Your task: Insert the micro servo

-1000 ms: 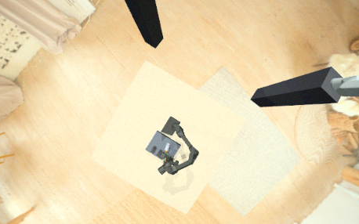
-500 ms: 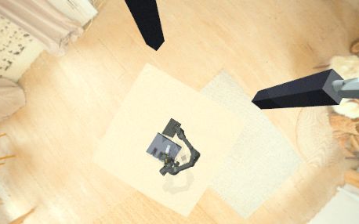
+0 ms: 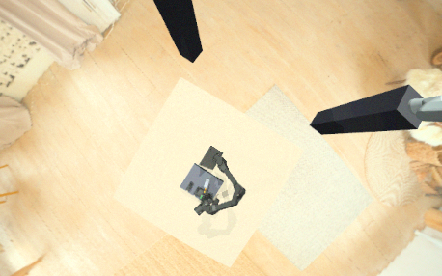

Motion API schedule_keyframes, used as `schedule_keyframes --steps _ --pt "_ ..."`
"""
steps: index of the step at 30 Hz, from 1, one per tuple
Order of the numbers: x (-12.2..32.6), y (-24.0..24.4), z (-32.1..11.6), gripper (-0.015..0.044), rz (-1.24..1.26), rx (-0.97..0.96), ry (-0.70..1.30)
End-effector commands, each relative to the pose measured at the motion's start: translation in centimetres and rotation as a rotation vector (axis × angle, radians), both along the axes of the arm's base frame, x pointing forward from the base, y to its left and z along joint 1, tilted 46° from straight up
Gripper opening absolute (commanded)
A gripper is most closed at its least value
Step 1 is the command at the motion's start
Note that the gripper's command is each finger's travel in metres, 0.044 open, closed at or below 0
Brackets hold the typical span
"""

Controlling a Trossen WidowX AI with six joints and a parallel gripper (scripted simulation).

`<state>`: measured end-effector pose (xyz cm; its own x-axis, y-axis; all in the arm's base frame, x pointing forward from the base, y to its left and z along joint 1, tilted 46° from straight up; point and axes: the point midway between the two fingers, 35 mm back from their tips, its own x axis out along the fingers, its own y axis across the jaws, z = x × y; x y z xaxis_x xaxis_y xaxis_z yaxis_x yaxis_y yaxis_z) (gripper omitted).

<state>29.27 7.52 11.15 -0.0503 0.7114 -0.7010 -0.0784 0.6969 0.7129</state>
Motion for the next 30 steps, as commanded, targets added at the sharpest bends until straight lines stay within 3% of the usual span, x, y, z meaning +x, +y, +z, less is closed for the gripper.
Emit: schedule_keyframes --steps 1,30 --pt "0.1 -0.5 -0.7 0.0000 0.003 -0.004 0.003" --pt "0.4 -3.8 -4.1 0.0000 0.003 -0.005 0.003"
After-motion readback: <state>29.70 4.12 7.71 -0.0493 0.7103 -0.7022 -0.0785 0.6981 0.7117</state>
